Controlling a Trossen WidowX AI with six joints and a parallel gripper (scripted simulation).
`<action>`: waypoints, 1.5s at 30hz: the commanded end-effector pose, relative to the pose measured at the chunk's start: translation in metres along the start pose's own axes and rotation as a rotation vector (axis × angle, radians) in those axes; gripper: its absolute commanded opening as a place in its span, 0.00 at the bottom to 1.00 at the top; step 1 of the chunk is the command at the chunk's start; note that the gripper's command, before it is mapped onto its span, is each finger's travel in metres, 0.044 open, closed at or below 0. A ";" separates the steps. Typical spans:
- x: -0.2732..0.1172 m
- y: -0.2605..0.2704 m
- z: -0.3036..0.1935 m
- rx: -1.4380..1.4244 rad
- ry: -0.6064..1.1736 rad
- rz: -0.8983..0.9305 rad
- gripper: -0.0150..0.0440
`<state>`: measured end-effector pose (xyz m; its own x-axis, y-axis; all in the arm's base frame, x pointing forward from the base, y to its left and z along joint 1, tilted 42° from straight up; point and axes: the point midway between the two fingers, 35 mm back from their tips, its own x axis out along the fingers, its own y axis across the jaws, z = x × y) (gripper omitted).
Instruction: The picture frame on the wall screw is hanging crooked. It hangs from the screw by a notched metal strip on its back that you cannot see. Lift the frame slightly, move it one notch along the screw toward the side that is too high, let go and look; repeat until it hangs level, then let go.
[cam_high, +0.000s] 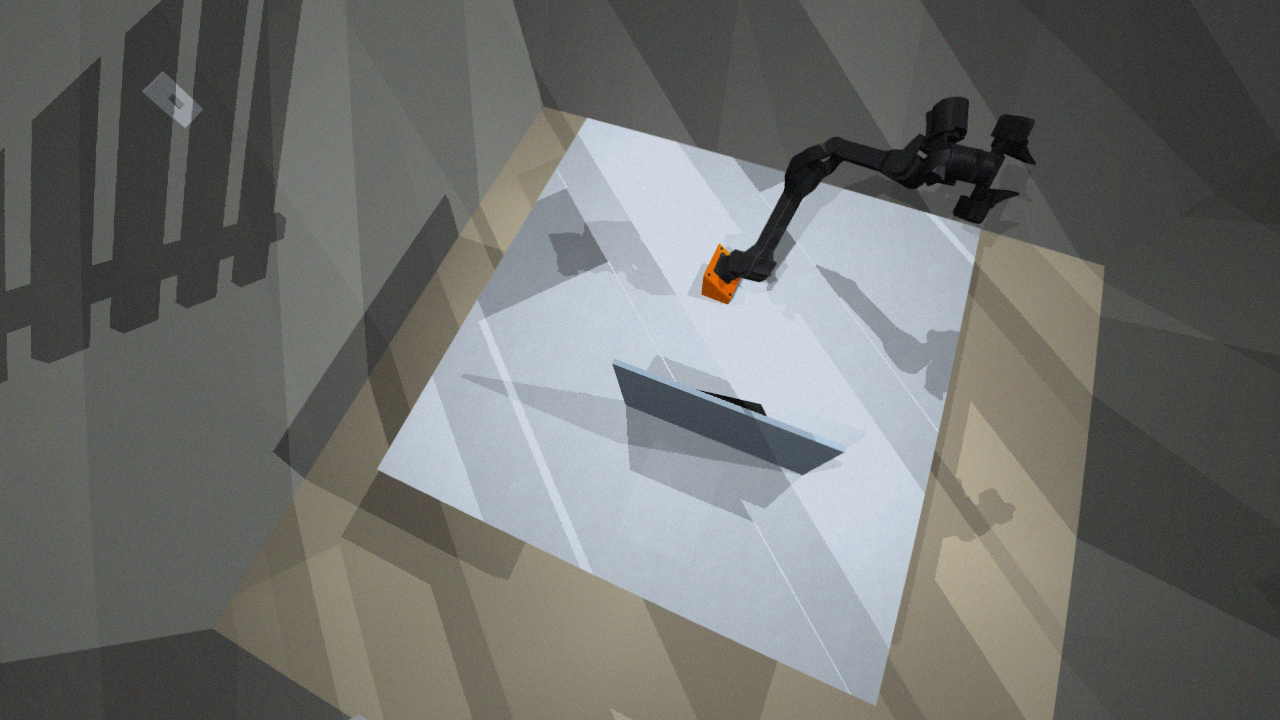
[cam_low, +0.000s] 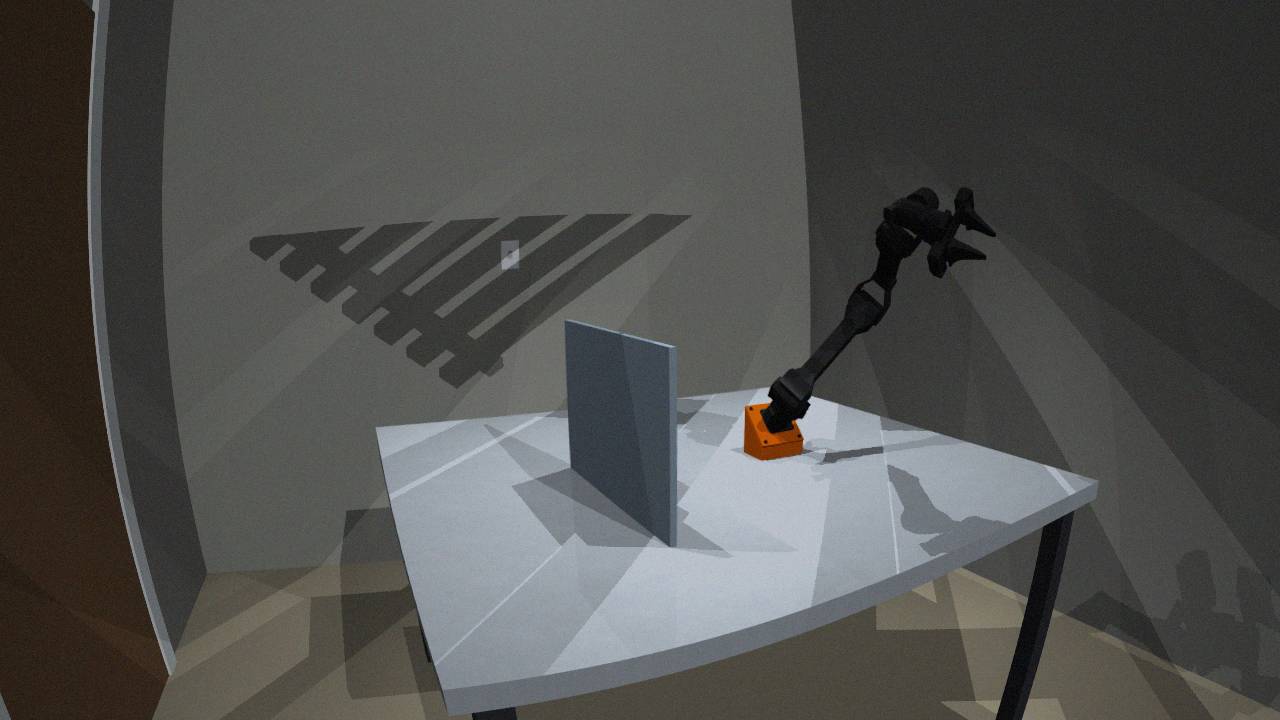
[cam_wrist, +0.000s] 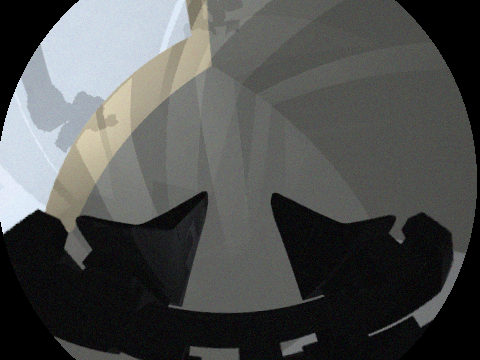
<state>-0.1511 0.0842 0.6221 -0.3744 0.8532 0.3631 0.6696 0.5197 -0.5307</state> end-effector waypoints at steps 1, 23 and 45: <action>-0.005 0.069 -0.033 0.625 0.223 0.048 0.69; -0.099 0.243 -0.082 1.931 0.905 -0.343 0.69; -0.291 0.364 -0.037 2.482 1.051 -2.322 0.69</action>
<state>0.2025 0.0565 0.4057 0.8175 0.4788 0.3200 -0.3853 0.0417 0.9219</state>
